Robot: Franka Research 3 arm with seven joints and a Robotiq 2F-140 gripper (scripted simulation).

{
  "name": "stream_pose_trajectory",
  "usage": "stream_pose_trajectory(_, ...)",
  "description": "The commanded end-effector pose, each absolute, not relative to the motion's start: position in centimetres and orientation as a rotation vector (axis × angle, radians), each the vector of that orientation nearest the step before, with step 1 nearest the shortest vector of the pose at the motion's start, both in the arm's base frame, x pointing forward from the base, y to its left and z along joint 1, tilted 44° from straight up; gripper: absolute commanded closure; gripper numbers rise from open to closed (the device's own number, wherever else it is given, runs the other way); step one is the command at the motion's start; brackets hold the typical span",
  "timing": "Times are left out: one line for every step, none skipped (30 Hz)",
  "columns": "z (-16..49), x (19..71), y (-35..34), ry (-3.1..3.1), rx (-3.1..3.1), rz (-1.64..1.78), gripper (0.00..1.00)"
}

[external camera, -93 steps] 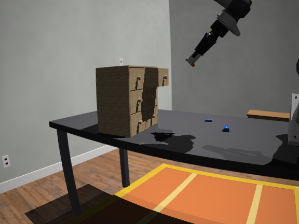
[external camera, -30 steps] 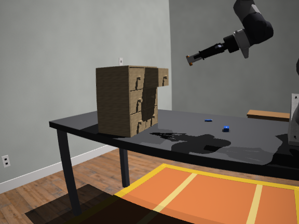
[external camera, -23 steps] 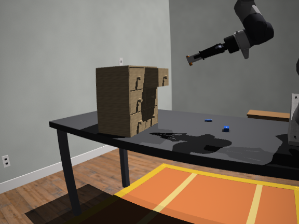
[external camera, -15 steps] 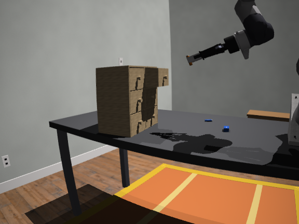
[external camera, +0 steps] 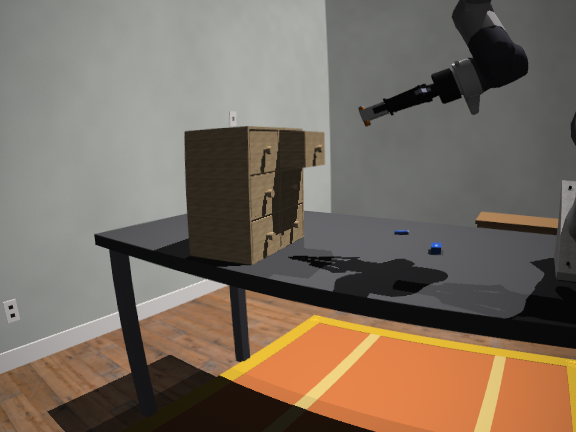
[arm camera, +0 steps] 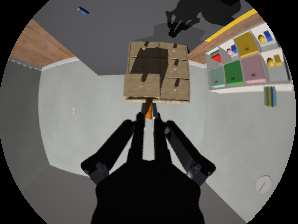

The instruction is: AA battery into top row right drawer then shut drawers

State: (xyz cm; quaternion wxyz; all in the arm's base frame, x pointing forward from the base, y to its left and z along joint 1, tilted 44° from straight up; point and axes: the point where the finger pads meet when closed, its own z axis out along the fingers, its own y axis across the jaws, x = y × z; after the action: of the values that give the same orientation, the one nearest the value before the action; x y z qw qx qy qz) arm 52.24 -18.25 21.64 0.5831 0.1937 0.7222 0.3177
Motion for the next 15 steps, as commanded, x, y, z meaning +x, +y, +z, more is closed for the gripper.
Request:
stream_pose_trajectory(21.6,52.2,-18.3,1.682,0.454,0.738,0.85)
stream_pose_trajectory(21.6,52.2,-18.3,1.682,0.454,0.738,0.85)
stream_pose_trajectory(21.6,52.2,-18.3,1.682,0.454,0.738,0.85)
stream_pose_trajectory(21.6,52.2,-18.3,1.682,0.454,0.738,0.85)
stream_pose_trajectory(21.6,52.2,-18.3,1.682,0.454,0.738,0.85)
stream_pose_trajectory(21.6,52.3,-18.3,1.682,0.454,0.738,0.85)
stream_pose_trajectory(21.6,52.3,-18.3,1.682,0.454,0.738,0.85)
stream_pose_trajectory(21.6,52.4,-18.3,1.682,0.454,0.738,0.85)
stream_pose_trajectory(21.6,52.5,-18.3,1.682,0.454,0.738,0.85)
stream_pose_trajectory(21.6,52.6,-18.3,1.682,0.454,0.738,0.85)
stream_pose_trajectory(21.6,52.7,-18.3,1.682,0.454,0.738,0.85)
stream_pose_trajectory(21.7,52.9,-18.3,1.682,0.454,0.738,0.85)
stream_pose_trajectory(21.7,53.0,-18.3,1.682,0.454,0.738,0.85)
stream_pose_trajectory(21.7,53.2,-18.3,1.682,0.454,0.738,0.85)
stream_pose_trajectory(21.7,53.4,-18.3,1.682,0.454,0.738,0.85)
